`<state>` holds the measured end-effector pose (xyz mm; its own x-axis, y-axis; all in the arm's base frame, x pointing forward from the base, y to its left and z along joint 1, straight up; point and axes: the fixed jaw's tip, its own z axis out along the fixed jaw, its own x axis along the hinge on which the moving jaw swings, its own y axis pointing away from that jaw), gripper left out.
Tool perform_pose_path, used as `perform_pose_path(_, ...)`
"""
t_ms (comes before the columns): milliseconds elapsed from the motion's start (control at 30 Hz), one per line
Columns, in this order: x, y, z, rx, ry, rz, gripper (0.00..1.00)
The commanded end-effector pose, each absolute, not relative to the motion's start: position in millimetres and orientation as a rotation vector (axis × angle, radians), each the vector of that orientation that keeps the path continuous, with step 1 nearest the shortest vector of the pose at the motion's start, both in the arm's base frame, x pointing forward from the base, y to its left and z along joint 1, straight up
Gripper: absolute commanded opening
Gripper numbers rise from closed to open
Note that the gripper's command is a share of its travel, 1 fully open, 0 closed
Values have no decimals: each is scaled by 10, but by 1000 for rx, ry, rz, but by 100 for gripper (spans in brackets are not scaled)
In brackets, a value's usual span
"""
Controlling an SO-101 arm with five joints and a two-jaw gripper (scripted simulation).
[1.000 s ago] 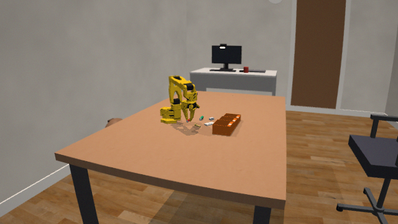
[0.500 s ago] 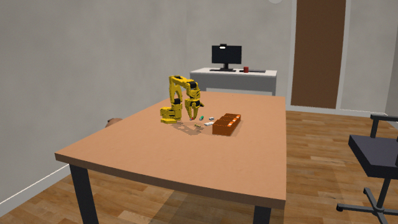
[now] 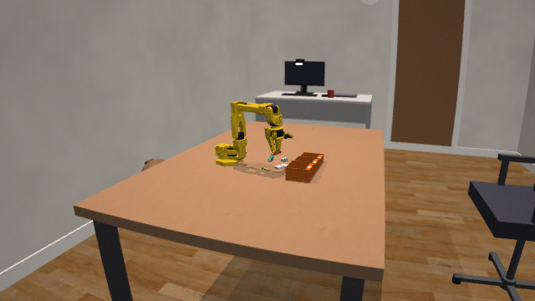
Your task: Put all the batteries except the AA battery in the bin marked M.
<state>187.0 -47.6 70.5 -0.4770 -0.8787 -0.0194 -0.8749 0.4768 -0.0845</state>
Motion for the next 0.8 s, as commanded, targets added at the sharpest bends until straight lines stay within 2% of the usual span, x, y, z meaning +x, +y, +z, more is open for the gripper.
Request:
perform_pose_path(0, 2022, -309, 815, -1420, 2687, -117, 0)
perform_pose_path(600, 2124, -91, 849, -1270, 2729, -107, 0)
perform_pose_path(767, 2259, 11, 840, -1139, 2722, -122, 0)
